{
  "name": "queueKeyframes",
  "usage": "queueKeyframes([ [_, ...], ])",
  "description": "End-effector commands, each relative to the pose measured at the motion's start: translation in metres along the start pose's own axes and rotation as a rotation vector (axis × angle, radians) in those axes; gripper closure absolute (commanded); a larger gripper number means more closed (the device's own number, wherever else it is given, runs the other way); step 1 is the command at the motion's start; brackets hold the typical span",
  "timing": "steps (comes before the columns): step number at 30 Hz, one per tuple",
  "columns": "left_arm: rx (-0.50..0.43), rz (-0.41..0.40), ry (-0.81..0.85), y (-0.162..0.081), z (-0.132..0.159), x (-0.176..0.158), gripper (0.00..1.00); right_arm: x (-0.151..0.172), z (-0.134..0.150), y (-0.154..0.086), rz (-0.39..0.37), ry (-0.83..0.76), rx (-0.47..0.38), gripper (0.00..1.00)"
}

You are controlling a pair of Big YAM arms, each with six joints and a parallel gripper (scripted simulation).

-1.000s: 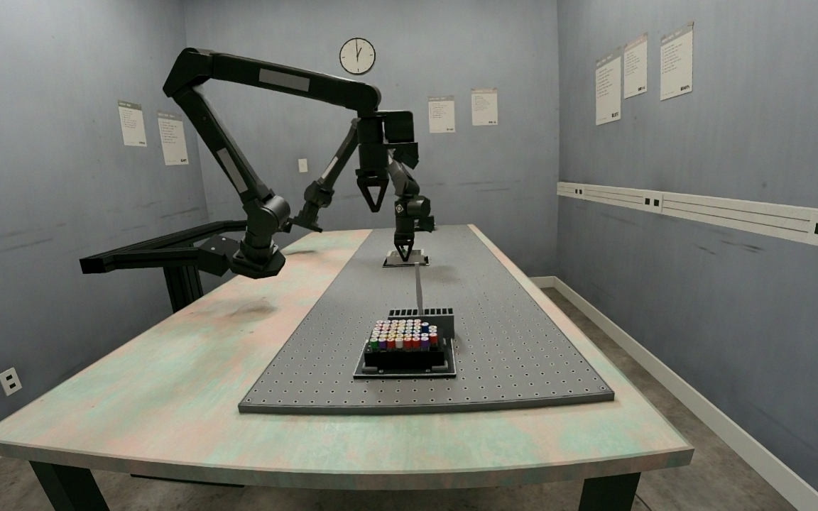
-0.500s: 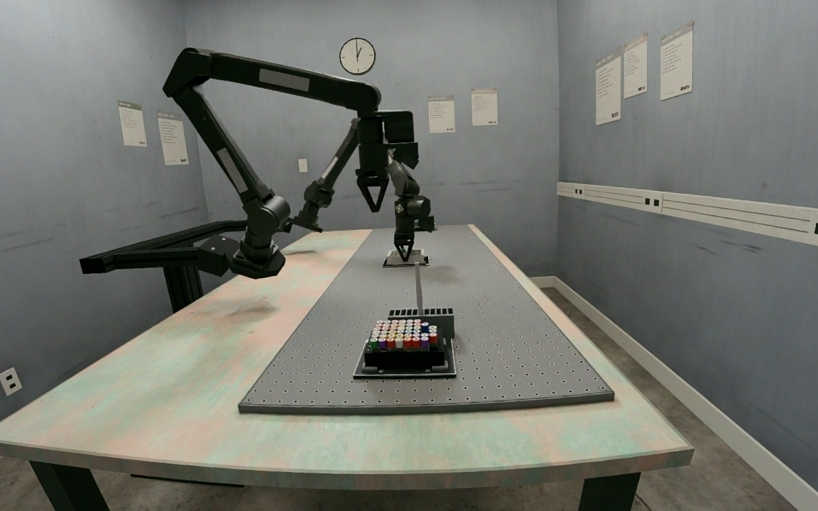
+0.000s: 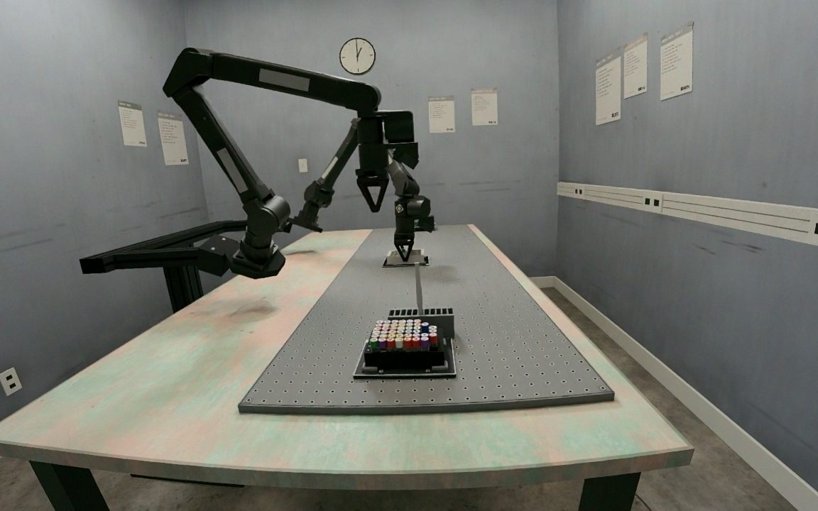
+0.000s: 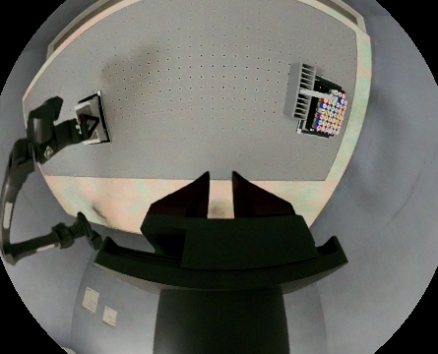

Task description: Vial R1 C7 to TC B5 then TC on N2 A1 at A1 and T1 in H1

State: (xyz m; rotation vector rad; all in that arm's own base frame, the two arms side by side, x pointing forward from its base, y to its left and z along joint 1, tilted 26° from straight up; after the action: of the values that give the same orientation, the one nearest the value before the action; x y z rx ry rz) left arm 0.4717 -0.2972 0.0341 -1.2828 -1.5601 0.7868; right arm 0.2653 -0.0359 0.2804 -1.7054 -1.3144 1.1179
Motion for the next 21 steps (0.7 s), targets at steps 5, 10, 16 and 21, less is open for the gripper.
queueKeyframes([
  [5, -0.026, 0.024, 0.011, -0.023, -0.011, -0.002, 1.0, -0.004, -0.009, -0.012, 0.004, 0.022, -0.032, 0.76],
  [10, -0.038, 0.034, 0.017, -0.032, -0.014, -0.009, 1.0, -0.004, -0.009, -0.012, 0.004, 0.022, -0.032, 0.76],
  [16, -0.045, 0.039, 0.007, -0.038, -0.018, -0.011, 1.0, -0.004, -0.009, -0.012, 0.004, 0.022, -0.032, 0.76],
  [21, -0.047, 0.039, -0.001, -0.041, -0.019, -0.011, 1.0, -0.004, -0.009, -0.012, 0.004, 0.022, -0.032, 0.76],
])
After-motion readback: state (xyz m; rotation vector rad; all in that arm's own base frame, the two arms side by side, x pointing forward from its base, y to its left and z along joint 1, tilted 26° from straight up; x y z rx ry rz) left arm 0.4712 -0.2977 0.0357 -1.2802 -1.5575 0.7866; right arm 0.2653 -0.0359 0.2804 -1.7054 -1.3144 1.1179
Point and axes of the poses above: on each arm, the point where the finger pads meet when closed, its own y axis out along the fingers, its own x axis across the jaws, z = x × y, the point moved 3 cm from there along -y, back along the fingers, and after that the axes turned 3 degrees about y, right-handed, at the moved point
